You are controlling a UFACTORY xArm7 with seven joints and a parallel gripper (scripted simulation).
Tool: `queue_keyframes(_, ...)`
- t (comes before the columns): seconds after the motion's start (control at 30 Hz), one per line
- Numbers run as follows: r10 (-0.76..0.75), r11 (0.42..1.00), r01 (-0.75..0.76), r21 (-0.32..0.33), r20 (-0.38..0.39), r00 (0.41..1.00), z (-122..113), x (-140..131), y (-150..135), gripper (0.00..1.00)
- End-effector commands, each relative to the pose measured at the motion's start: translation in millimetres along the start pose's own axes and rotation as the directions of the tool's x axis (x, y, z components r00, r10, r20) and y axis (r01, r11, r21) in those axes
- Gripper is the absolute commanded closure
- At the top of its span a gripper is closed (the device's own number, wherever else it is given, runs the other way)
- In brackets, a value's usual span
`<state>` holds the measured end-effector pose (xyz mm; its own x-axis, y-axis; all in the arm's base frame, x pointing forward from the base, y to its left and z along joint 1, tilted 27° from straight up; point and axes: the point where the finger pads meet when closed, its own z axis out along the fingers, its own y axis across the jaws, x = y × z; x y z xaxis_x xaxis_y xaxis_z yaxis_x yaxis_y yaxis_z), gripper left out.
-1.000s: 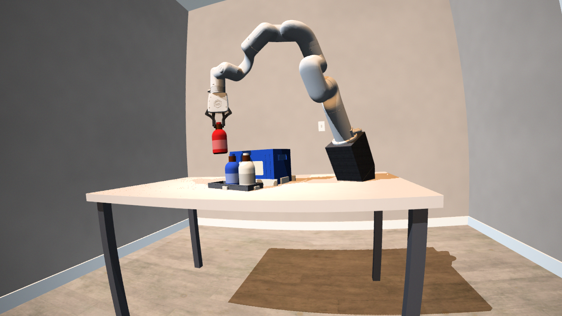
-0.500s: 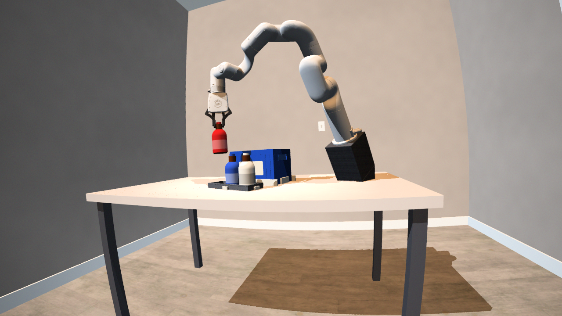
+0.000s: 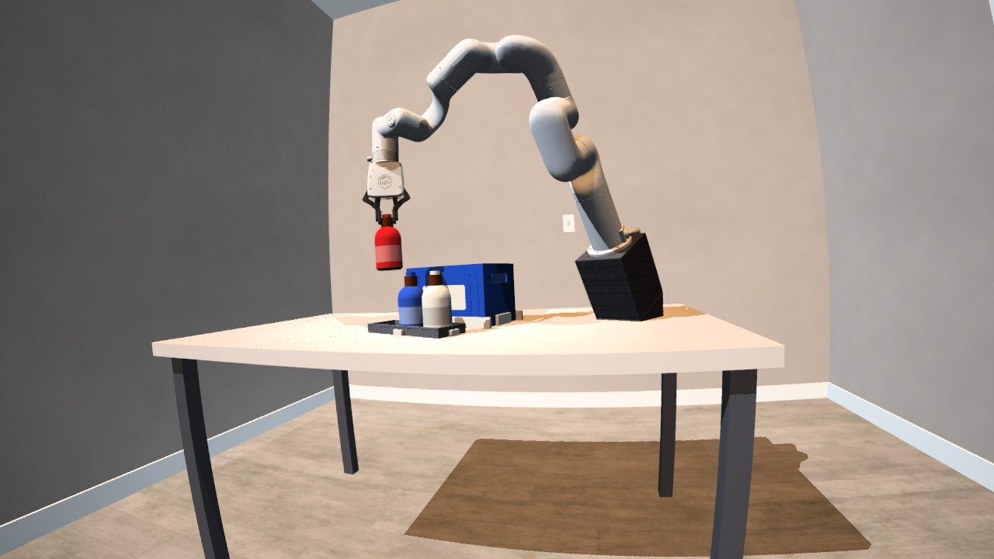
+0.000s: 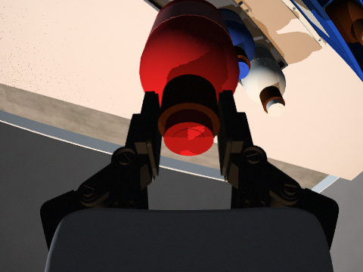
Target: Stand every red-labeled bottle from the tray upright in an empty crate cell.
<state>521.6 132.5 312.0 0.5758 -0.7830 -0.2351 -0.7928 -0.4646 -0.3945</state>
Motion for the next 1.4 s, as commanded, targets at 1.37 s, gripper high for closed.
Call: queue_keyframes(1.37,0.0,1.0,0.0,0.005,-0.003,1.0,-20,1,-1,1.0)
